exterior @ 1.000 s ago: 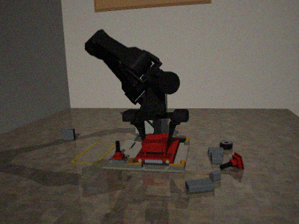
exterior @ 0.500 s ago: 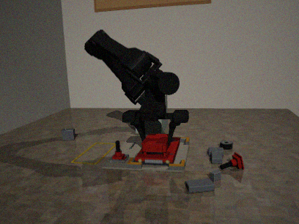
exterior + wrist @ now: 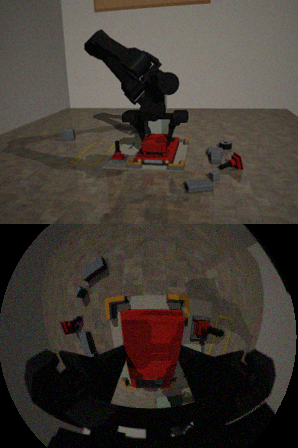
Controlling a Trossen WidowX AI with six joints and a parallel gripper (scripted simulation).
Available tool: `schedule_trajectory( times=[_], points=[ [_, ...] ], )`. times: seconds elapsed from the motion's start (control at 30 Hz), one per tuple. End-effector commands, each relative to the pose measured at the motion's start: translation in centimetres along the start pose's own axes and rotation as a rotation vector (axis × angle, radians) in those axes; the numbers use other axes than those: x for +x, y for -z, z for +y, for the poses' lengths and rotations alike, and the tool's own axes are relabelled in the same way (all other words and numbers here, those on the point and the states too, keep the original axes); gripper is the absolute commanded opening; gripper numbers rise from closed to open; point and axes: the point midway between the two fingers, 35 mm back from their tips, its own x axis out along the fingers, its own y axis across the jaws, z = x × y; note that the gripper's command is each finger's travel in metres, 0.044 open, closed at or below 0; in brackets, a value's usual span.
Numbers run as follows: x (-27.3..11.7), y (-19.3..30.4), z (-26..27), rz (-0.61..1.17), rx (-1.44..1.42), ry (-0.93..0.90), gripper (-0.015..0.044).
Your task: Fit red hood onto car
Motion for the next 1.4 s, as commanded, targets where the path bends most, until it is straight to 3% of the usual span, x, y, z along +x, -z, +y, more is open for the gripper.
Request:
schedule_trajectory(
  times=[0.0, 0.23, 0.4, 0.6, 1.37],
  points=[
    [0.0, 0.0, 0.0, 0.002, 0.000, -0.002, 0.0263],
    [0.0, 0.0, 0.0, 0.002, 0.000, -0.002, 0.0440],
    [-1.4, -0.2, 0.1, 0.009, 0.000, -0.004, 0.0440],
    [-6.4, -0.3, 0.1, 0.032, -0.001, 0.000, 0.0440],
    [-6.6, -0.3, 0.1, 0.033, -0.001, 0.000, 0.0440]
  ],
)
